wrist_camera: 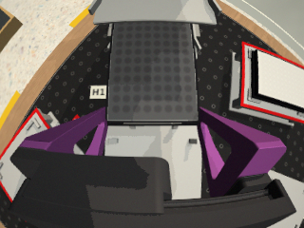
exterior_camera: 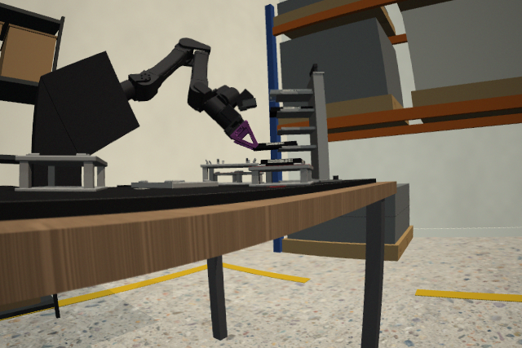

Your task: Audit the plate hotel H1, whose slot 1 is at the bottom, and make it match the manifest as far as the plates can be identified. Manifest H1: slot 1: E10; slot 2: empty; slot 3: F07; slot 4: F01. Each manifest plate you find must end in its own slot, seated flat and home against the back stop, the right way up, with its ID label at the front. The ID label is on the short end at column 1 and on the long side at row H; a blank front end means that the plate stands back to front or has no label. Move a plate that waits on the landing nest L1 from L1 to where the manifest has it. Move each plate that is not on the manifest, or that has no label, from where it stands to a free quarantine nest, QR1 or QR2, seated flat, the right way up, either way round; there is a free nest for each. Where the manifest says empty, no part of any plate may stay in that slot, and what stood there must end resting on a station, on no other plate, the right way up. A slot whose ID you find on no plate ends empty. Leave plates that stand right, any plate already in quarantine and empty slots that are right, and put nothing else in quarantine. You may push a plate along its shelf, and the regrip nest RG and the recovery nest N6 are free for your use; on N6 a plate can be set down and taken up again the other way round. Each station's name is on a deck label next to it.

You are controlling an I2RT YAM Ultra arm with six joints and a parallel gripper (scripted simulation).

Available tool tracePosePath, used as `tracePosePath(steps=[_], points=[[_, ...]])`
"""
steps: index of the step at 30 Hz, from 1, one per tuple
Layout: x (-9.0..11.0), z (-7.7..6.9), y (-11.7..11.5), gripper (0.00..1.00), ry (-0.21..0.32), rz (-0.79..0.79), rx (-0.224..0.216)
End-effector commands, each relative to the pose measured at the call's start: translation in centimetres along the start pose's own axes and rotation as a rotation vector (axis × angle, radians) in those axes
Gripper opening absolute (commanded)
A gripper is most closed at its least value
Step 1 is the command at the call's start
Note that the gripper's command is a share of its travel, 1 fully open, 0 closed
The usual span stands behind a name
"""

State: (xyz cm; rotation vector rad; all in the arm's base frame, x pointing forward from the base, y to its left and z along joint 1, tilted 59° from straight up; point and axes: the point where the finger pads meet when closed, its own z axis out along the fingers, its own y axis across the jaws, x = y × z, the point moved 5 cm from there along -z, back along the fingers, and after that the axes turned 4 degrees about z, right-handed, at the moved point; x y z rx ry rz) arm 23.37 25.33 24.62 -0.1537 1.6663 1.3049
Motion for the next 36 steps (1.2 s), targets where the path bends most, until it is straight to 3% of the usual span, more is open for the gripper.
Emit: tracePosePath(steps=[1, 36], points=[[-0.5, 0.1, 0.0, 0.86, -0.015, -0.002, 0.000], [-1.1, 2.1, 0.1, 0.86, -0.016, -0.002, 0.000]])
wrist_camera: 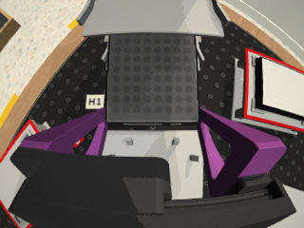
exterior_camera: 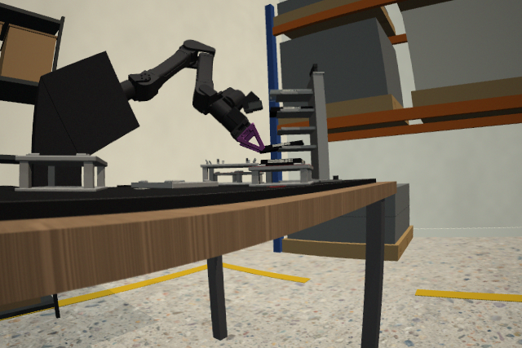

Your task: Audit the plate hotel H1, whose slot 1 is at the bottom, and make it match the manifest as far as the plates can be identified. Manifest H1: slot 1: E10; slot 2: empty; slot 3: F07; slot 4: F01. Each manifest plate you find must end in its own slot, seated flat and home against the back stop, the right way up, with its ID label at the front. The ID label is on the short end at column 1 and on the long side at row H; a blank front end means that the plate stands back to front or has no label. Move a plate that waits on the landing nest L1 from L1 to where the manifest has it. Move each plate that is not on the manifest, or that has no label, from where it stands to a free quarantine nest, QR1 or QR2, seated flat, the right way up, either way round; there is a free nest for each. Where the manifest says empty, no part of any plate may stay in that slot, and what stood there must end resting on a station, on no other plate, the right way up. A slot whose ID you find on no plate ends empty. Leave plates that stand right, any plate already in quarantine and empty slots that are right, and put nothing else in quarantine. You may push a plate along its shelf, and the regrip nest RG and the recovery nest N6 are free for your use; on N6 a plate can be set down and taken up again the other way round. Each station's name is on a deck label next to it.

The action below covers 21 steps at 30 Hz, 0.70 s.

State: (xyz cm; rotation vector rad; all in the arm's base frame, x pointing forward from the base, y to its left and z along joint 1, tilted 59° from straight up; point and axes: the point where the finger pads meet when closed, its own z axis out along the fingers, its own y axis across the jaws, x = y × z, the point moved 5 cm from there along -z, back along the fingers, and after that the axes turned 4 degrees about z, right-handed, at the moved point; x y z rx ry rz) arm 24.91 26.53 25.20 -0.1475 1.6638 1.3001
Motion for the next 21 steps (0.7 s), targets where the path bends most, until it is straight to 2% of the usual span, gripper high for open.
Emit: tracePosePath(steps=[1, 21], points=[[-0.42, 0.22, 0.11, 0.86, -0.010, -0.001, -0.004], [-0.51, 0.56, 0.12, 0.86, -0.010, -0.001, -0.004]])
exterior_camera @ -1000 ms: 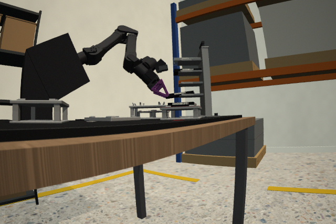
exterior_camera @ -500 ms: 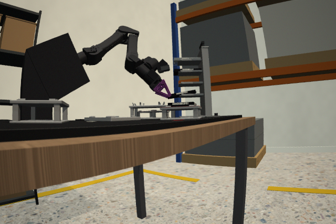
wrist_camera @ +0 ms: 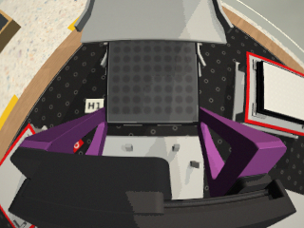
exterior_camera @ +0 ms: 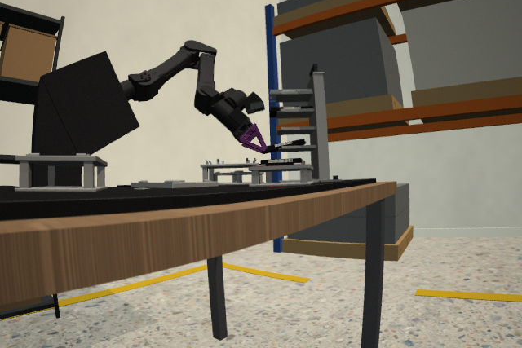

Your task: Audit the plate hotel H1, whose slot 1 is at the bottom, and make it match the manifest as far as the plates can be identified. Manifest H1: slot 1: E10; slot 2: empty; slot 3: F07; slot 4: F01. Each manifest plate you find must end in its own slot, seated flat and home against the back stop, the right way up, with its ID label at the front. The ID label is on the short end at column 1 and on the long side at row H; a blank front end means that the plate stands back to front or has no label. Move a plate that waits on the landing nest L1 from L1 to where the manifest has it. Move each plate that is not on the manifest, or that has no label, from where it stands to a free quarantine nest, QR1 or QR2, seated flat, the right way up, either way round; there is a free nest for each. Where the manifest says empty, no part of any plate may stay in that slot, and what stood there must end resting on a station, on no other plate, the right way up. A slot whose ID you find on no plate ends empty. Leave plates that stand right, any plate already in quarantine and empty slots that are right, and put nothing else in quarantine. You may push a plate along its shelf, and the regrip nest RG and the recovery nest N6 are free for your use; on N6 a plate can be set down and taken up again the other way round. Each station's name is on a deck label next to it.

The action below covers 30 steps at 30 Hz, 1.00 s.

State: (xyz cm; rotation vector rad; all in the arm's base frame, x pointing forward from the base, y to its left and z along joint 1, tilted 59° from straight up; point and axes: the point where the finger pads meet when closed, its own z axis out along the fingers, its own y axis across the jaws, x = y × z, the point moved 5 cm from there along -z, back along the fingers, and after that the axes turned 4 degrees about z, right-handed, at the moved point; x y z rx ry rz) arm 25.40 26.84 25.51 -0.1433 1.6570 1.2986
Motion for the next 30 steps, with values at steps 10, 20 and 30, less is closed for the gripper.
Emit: tracePosePath(steps=[10, 20, 30], points=[[-0.17, 0.00, 0.08, 0.86, -0.002, 0.000, -0.004], [-0.11, 0.07, 0.08, 1.00, -0.002, 0.000, -0.004], [-0.11, 0.07, 0.08, 1.00, -0.002, 0.000, -0.004]])
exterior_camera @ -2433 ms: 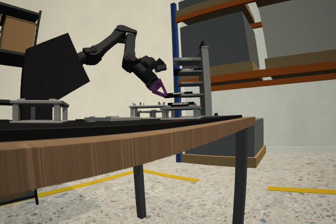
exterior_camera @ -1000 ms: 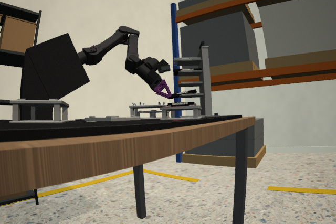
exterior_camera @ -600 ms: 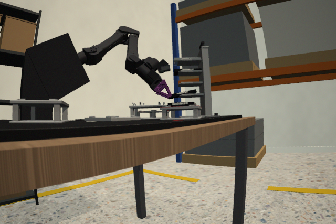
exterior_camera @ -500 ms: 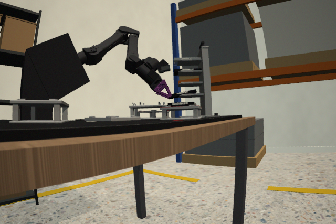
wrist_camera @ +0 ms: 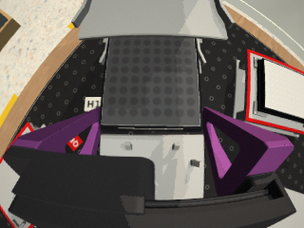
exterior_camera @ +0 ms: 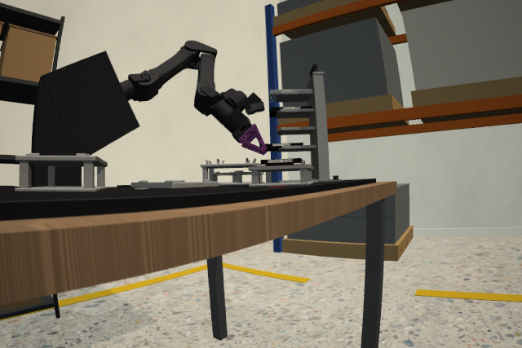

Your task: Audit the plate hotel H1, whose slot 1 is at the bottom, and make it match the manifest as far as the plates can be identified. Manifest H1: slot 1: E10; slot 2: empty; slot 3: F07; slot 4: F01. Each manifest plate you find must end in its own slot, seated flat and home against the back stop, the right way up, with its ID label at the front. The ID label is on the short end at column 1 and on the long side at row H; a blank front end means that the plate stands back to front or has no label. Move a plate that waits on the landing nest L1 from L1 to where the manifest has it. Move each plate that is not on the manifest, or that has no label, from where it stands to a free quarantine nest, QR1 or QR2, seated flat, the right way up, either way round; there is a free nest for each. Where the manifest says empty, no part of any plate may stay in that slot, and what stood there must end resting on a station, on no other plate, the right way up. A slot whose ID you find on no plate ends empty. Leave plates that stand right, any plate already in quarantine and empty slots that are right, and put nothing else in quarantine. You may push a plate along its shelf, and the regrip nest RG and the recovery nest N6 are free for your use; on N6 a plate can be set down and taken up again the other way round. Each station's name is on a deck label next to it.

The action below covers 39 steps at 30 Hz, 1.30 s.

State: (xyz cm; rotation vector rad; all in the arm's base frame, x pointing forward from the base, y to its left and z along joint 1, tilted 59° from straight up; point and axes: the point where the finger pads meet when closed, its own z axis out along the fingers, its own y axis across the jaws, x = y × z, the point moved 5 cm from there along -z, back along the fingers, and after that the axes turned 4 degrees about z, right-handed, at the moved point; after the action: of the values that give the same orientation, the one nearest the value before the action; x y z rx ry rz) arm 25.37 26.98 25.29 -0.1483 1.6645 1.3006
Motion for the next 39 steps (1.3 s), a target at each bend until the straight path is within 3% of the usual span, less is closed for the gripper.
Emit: tracePosePath(steps=[1, 25, 26, 39], points=[[-0.4, 0.0, 0.1, 1.00, -0.011, -0.001, -0.004], [-0.4, 0.0, 0.1, 1.00, -0.011, -0.001, -0.004], [-0.9, -0.8, 0.2, 1.00, -0.011, -0.002, -0.004], [0.3, -2.1, 0.1, 1.00, -0.010, -0.001, -0.004]])
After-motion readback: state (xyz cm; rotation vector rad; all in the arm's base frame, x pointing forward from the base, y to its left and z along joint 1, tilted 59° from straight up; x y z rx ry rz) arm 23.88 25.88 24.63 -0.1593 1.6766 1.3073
